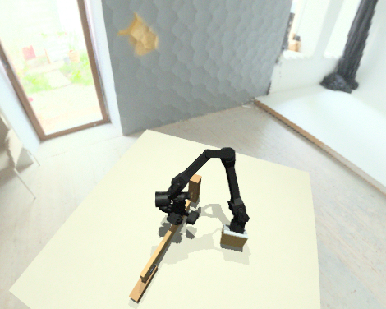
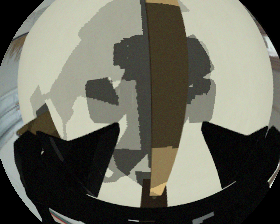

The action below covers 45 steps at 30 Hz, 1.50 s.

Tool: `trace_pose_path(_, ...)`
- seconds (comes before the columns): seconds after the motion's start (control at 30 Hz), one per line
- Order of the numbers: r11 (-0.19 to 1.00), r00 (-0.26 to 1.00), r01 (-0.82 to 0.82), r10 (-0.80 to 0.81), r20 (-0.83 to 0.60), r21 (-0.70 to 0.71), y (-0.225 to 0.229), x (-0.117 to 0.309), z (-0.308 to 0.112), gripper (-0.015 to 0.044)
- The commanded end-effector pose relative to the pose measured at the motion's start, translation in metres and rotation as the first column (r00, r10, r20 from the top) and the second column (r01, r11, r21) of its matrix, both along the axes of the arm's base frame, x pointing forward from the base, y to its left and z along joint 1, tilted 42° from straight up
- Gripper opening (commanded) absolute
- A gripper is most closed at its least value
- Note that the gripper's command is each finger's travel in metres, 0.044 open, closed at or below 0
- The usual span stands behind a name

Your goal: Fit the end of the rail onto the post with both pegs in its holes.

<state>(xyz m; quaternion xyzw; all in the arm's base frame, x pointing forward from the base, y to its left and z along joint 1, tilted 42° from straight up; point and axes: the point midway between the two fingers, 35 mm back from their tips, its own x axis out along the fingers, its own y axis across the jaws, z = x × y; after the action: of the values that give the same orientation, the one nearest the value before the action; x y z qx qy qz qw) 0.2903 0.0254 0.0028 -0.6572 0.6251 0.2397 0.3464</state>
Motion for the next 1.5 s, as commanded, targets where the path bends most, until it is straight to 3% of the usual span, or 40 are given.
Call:
trace_pose_path(0.0,1.000,1.000,-0.005,0.005,-0.007,-0.006,-0.0045,-0.0013,-0.0042,0.0440)
trace_pose_path(0.2,1.000,1.000,-0.005,0.005,-0.007,-0.008,-0.0094,-0.0014,-0.0090,0.0440)
trace_pose_path(0.67,1.000,1.000,-0.005,0.005,-0.007,-0.008,-0.0094,-0.0014,-0.0090,0.0073)
trace_pose_path(0.93,1.000,1.000,-0.005,0.005,-0.007,-0.008,-0.0094,-0.0014,-0.0090,0.0000)
trace_pose_path(1.47,1.000,1.000,-0.005,0.005,-0.007,-0.007,-0.0072,-0.0017,-0.0070,0.0000)
